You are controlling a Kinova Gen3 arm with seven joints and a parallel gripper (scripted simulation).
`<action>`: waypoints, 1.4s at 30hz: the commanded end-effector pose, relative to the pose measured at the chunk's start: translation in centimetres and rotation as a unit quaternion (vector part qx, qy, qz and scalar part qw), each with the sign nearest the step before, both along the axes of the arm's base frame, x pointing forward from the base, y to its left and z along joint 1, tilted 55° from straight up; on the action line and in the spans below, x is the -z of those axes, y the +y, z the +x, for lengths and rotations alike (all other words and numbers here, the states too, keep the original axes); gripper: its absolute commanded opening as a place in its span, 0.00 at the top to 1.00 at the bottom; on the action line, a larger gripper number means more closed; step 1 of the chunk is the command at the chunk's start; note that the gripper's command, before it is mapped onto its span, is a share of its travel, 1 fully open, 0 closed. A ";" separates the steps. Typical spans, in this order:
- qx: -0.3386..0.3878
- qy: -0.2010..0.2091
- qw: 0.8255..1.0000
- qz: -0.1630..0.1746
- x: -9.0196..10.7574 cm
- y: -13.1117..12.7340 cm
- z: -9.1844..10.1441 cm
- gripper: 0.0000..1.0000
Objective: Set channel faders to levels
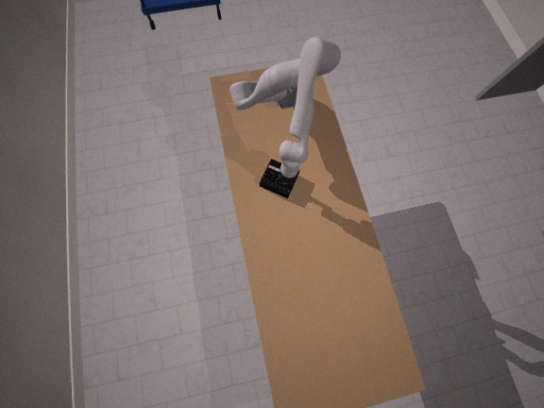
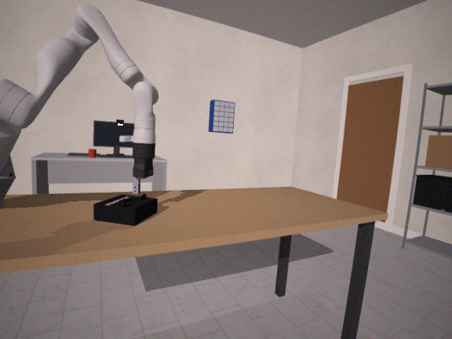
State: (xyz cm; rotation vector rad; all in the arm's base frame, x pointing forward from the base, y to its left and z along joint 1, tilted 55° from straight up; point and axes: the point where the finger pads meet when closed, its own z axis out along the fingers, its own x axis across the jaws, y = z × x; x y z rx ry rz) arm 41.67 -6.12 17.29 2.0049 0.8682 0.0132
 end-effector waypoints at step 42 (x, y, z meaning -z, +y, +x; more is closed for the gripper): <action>-0.001 0.000 1.000 0.000 0.3 -0.4 0.2 1.00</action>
